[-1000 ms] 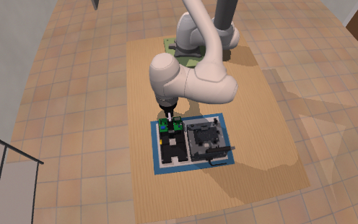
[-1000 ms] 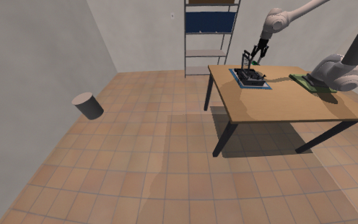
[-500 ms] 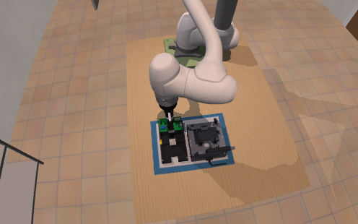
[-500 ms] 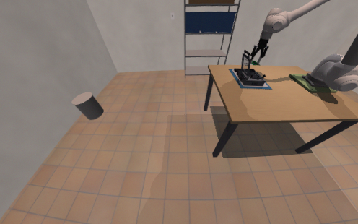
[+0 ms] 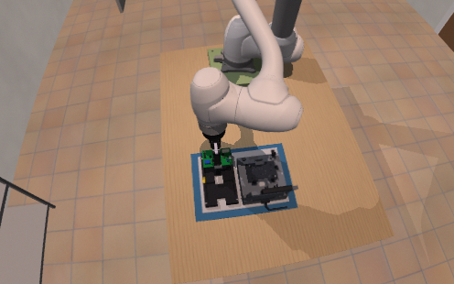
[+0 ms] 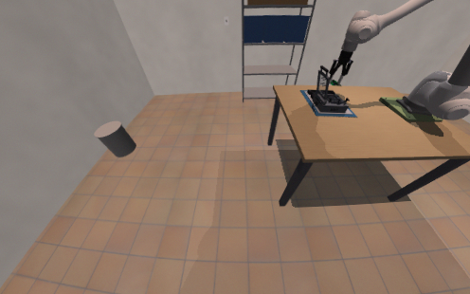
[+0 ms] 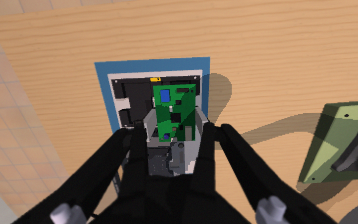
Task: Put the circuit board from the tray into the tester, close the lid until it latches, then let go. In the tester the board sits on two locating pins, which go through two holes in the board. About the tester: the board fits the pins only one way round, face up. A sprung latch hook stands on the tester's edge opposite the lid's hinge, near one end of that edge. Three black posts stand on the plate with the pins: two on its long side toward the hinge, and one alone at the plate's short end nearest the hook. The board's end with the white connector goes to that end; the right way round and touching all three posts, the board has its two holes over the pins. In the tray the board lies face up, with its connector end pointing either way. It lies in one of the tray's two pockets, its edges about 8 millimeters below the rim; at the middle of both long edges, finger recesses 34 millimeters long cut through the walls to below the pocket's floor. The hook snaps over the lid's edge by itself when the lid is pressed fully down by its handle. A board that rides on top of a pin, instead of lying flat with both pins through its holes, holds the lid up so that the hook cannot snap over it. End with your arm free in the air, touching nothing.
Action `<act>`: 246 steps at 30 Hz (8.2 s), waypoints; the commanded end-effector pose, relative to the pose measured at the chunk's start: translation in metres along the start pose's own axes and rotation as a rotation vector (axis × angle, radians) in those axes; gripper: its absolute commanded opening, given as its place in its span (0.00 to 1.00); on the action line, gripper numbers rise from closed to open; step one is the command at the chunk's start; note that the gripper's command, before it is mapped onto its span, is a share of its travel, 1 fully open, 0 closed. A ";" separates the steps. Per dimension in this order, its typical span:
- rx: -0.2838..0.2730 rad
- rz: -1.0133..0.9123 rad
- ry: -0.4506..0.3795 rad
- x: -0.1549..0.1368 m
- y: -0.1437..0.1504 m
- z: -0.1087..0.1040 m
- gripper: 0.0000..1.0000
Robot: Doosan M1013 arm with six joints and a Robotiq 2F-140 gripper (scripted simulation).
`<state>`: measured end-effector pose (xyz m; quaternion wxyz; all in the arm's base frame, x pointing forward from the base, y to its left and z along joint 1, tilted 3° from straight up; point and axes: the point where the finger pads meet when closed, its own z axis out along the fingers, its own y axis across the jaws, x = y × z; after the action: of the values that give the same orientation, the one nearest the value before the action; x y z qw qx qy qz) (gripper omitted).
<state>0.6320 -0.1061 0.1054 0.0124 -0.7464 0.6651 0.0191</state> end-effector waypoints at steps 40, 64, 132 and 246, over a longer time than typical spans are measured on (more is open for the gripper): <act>0.000 0.000 0.000 -0.095 -0.033 -0.007 0.46; 0.000 0.000 0.000 -0.152 -0.052 -0.011 0.46; 0.000 0.000 0.000 -0.167 -0.058 -0.012 0.46; 0.000 0.000 0.000 -0.167 -0.058 0.035 0.46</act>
<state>0.6696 0.0682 0.0777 0.0124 -0.7464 0.6651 0.0191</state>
